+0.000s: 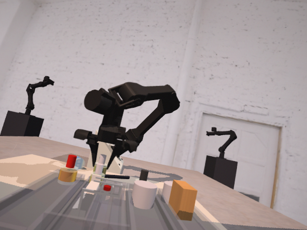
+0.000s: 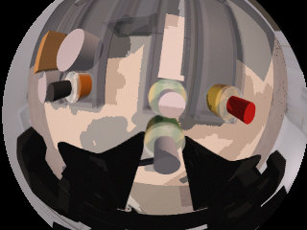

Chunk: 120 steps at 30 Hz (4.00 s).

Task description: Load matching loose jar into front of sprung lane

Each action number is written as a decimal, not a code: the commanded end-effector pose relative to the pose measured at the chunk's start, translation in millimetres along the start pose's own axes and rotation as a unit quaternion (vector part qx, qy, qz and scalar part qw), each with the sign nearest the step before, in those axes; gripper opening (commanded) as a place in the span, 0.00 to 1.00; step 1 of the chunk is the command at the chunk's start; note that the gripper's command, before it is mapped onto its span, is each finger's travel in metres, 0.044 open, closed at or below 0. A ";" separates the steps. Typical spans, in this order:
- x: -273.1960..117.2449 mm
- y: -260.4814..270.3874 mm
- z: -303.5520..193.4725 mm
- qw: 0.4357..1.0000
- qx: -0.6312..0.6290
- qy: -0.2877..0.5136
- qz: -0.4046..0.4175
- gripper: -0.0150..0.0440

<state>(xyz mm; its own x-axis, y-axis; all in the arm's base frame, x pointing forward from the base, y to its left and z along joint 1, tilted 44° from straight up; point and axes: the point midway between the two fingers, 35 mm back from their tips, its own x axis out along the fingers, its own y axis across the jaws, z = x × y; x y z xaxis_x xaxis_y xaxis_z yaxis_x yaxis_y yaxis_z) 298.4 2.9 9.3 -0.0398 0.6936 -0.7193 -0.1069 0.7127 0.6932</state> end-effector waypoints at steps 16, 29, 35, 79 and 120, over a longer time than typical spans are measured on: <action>-0.5 1.1 13.3 1.000 -0.005 -0.007 -0.001 0.25; -0.4 1.4 18.6 1.000 -0.005 -0.007 -0.001 0.25; -0.4 1.7 21.0 1.000 -0.005 -0.007 -0.001 0.25; -1.7 3.8 38.7 1.000 -0.005 -0.007 -0.001 0.25; -4.0 5.1 47.0 1.000 -0.006 -0.008 -0.001 0.25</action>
<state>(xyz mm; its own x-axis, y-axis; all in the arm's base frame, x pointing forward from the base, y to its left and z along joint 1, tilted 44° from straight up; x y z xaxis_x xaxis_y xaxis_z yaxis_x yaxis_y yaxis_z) 338.0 7.3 13.7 -0.0481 0.6834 -0.7285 -0.1071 0.7216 0.6840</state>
